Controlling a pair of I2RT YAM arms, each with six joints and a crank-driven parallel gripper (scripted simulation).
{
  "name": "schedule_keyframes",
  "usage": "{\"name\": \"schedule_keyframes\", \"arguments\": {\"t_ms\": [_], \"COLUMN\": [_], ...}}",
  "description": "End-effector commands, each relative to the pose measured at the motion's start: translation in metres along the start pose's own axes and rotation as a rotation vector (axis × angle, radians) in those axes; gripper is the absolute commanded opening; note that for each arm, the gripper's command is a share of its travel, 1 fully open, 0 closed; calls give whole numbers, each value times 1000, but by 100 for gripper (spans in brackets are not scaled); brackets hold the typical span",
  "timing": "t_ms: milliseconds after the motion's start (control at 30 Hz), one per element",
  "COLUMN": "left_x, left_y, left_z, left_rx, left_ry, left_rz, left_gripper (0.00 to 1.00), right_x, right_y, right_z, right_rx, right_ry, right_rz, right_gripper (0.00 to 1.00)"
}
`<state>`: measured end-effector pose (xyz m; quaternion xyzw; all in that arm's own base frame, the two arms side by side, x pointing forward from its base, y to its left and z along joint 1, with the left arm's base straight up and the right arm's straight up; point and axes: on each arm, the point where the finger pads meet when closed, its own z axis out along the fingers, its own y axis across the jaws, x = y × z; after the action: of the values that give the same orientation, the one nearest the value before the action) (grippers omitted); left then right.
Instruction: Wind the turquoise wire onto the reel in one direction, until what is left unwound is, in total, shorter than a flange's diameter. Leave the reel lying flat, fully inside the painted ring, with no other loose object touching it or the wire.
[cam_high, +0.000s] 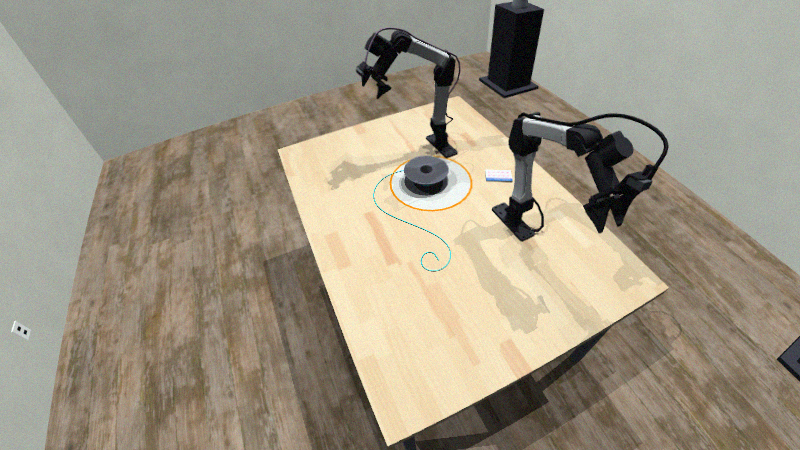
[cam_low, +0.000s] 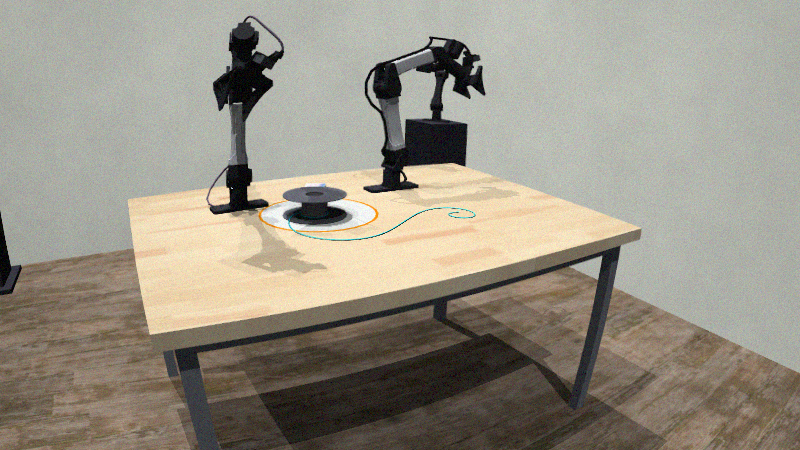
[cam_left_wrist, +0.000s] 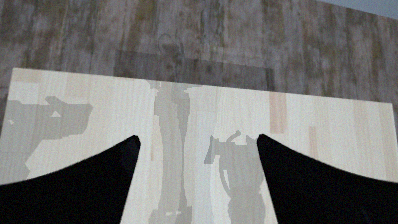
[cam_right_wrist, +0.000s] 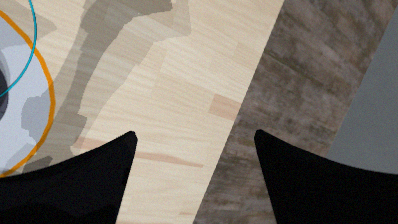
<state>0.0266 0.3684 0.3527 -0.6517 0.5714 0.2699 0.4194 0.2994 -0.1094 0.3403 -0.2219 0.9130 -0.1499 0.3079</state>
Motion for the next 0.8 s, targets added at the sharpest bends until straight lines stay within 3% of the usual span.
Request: {"name": "schedule_keyframes", "arguments": {"t_ms": [0, 100, 167, 300, 433, 567, 767], "left_x": [-43, -57, -57, -62, -60, -58, -57], "left_y": [-8, -13, -13, -16, -18, -18, -18], "left_z": [-83, -140, -140, -205, -250, -273, -278], "left_rx": [-24, -39, -39, -60, -76, -85, -87], "left_ry": [-162, -277, -277, -403, -490, -533, -544], "left_rz": [101, 144, 144, 187, 213, 226, 228], "left_gripper": [100, 100, 100, 100, 100, 100, 100], "right_x": [-28, -35, -35, -37, -34, -32, -31], "right_y": [-8, -5, -5, 3, 12, 18, 20], "right_z": [-74, -127, -127, -187, -230, -251, -257], "right_rx": [169, 253, 253, 317, 340, 346, 347], "right_ry": [-212, -384, -384, -591, -730, -802, -820], "right_rz": [240, 379, 379, 531, 617, 659, 668], "right_gripper": [100, 100, 100, 100, 100, 100, 100]}}
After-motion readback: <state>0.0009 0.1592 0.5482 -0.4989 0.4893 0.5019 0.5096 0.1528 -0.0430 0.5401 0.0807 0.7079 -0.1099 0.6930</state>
